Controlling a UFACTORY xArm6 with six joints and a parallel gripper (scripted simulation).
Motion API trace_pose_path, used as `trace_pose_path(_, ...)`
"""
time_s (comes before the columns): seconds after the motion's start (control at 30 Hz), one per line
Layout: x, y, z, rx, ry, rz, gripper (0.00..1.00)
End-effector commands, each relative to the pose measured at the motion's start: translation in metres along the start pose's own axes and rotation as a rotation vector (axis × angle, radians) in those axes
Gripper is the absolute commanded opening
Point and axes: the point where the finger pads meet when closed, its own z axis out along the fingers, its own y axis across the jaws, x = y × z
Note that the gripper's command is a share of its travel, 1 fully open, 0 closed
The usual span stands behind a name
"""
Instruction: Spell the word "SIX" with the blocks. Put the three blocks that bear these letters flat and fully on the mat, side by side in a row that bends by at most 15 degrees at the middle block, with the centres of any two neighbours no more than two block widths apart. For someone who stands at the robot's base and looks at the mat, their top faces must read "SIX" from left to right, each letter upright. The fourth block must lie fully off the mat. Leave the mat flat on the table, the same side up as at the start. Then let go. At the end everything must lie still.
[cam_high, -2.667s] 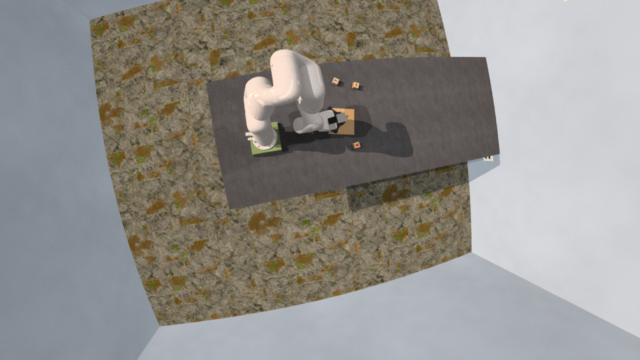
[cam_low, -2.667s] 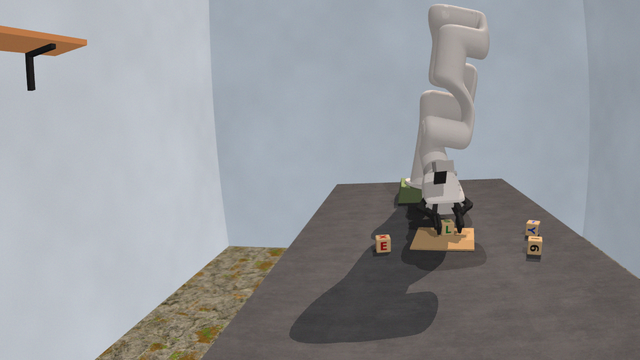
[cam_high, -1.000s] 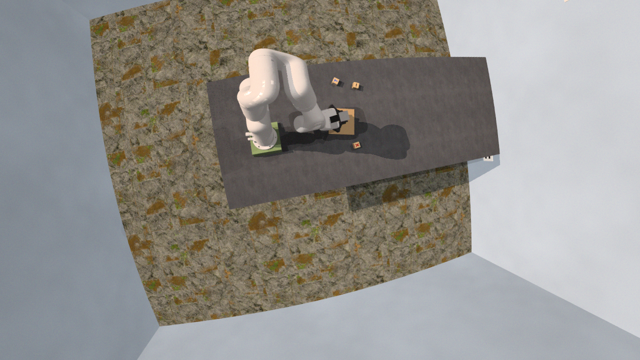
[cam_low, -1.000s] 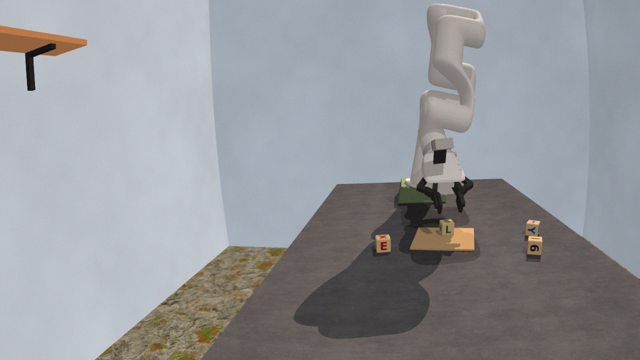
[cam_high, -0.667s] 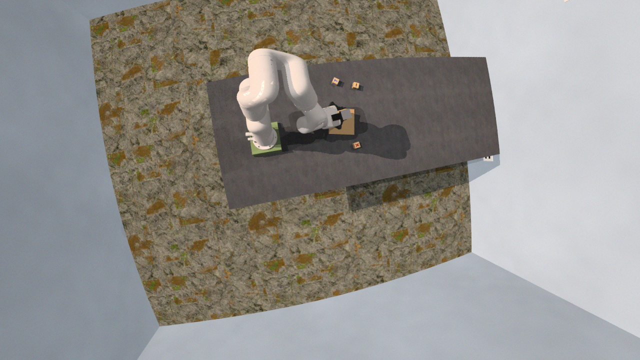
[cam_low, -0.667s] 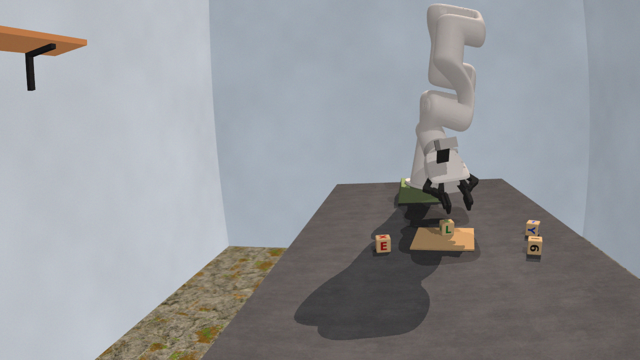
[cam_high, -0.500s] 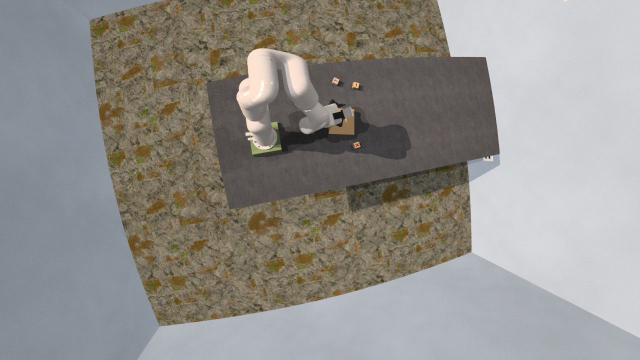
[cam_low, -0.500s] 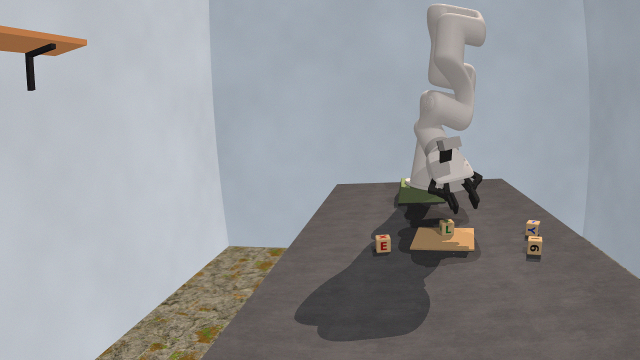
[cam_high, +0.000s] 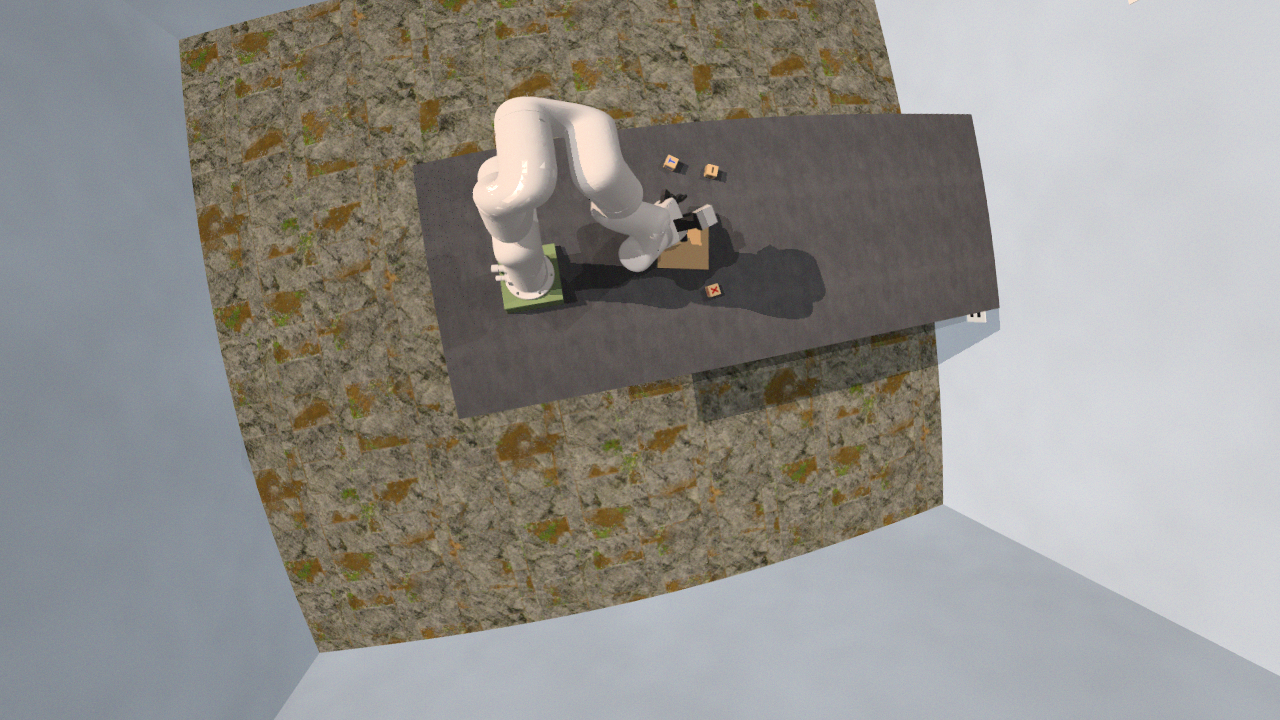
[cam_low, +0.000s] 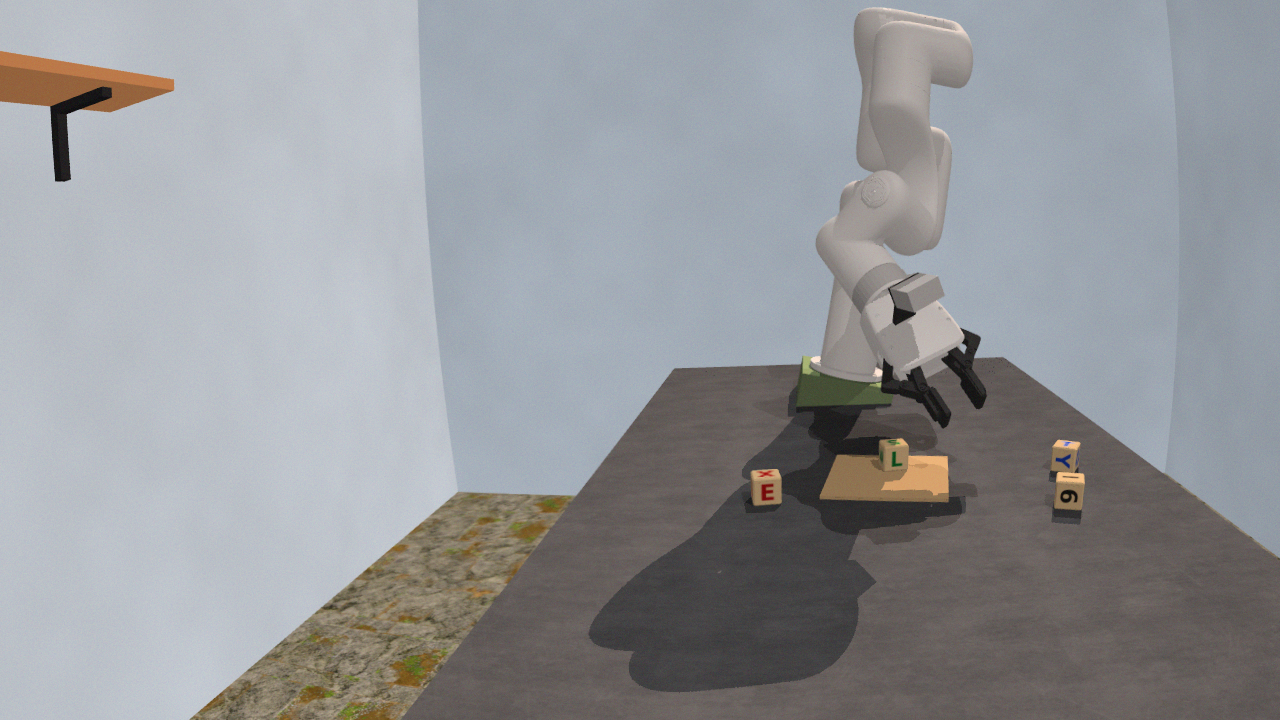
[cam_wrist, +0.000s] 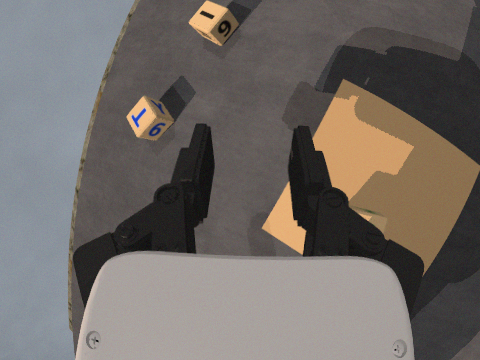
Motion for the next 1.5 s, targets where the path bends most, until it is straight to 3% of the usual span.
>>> trace_pose_path(0.0,-0.001,-0.009,0.002,0.076,-0.110,0.032,0.47)
trace_pose_path(0.33,-0.006,-0.015,-0.001,0.104,-0.290,0.067,0.47)
trace_pose_path(0.47,-0.008,-0.015,-0.003,0.101,-0.328,0.073,0.47)
trace_pose_path(0.5,-0.009,-0.014,-0.004,0.092,-0.376,0.080,0.47)
trace_pose_path(0.67,-0.010,-0.010,-0.009,0.062,-0.463,0.090,0.47)
trace_pose_path(0.97,-0.009,0.003,-0.019,-0.036,-0.604,0.100,0.47)
trace_pose_path(1.03,-0.009,0.003,-0.019,-0.036,-0.604,0.100,0.47)
trace_pose_path(1.1,-0.007,0.011,-0.024,-0.092,-0.652,0.101,0.47)
trace_pose_path(1.47,0.007,0.036,-0.039,-0.281,-0.747,0.094,0.47)
